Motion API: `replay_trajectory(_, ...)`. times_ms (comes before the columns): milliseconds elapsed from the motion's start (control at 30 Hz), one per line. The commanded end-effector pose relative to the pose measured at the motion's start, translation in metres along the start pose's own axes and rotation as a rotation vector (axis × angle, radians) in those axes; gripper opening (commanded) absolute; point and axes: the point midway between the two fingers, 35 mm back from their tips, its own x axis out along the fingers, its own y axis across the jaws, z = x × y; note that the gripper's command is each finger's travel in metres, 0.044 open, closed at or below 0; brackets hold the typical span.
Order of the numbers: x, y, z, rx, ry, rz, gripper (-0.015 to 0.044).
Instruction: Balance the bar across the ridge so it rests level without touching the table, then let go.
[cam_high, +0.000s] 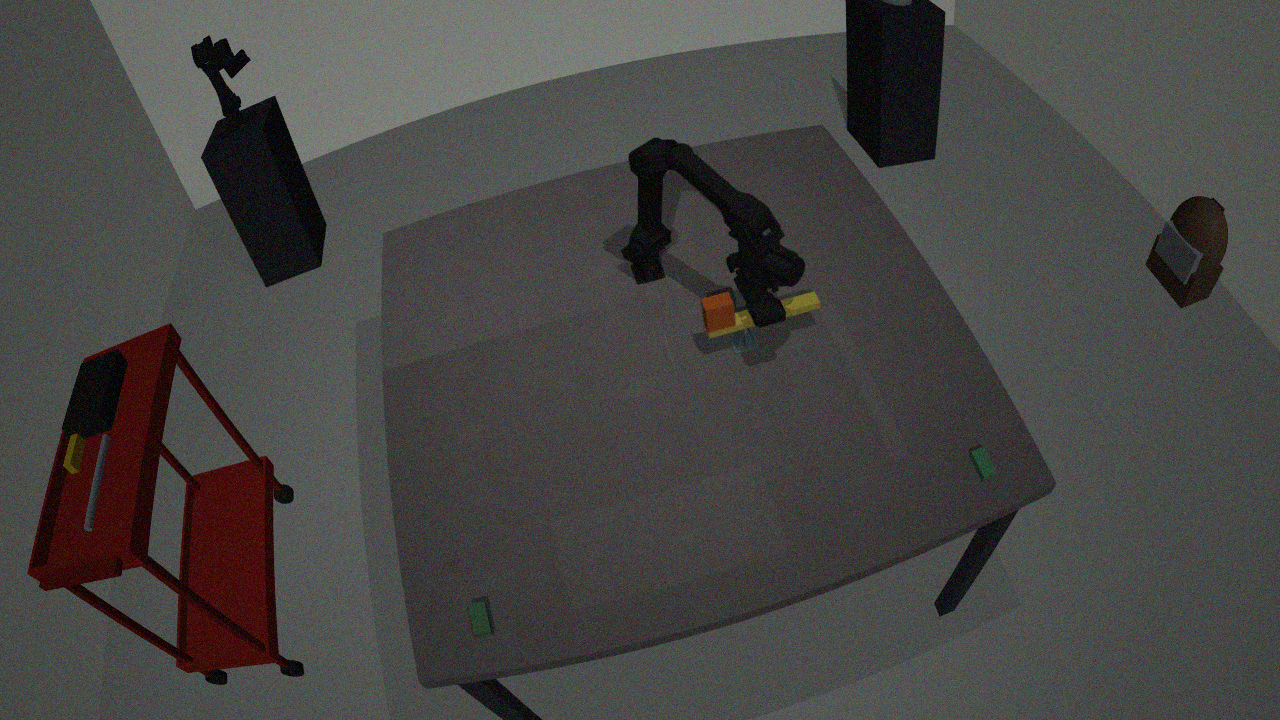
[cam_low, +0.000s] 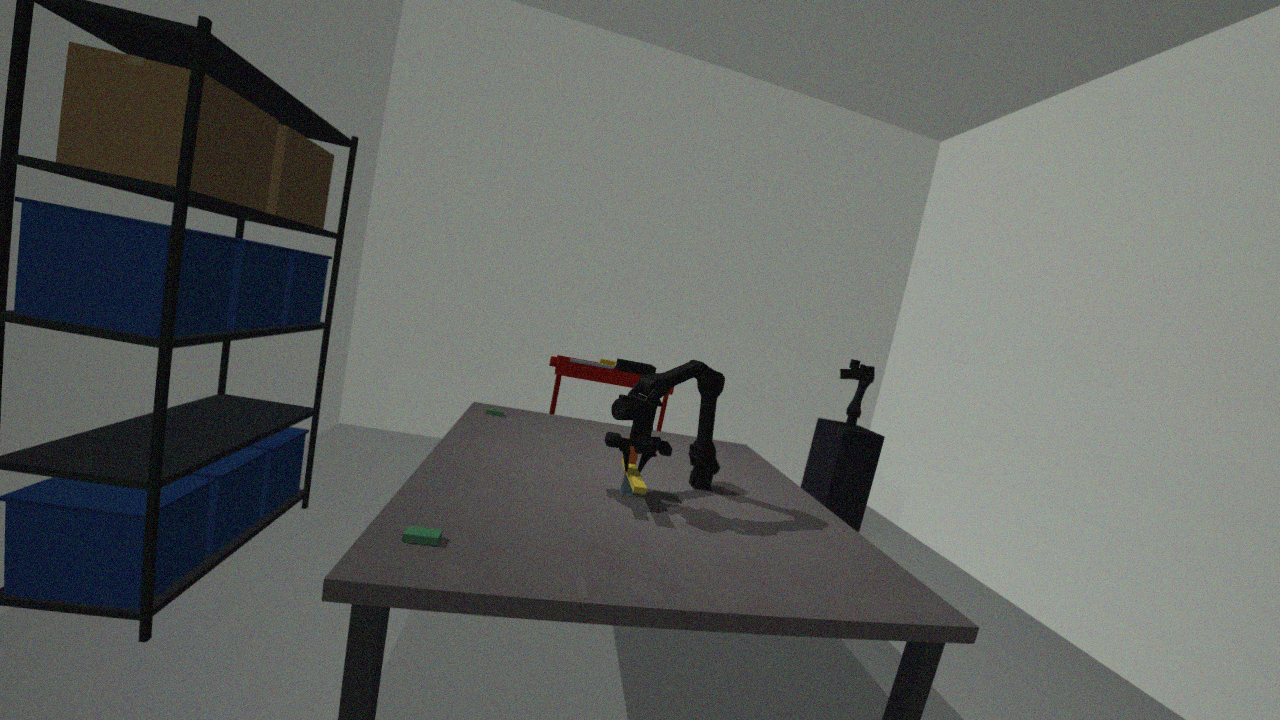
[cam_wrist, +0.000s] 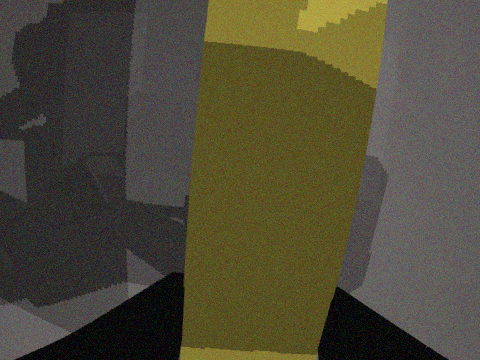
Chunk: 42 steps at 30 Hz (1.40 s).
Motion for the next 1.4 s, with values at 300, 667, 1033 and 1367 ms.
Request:
replay_trajectory(300,0.0053,0.0006,0.0004,0.002,0.001,0.006,0.0)
replay_trajectory(667,0.0008,0.0005,0.0007,0.002,0.001,0.006,0.0)
replay_trajectory(1033,0.0,-0.0002,0.0005,-0.001,0.0,0.0,0.0)
replay_trajectory(1367,0.0,-0.0002,0.0005,-0.001,0.0,0.0,0.0)
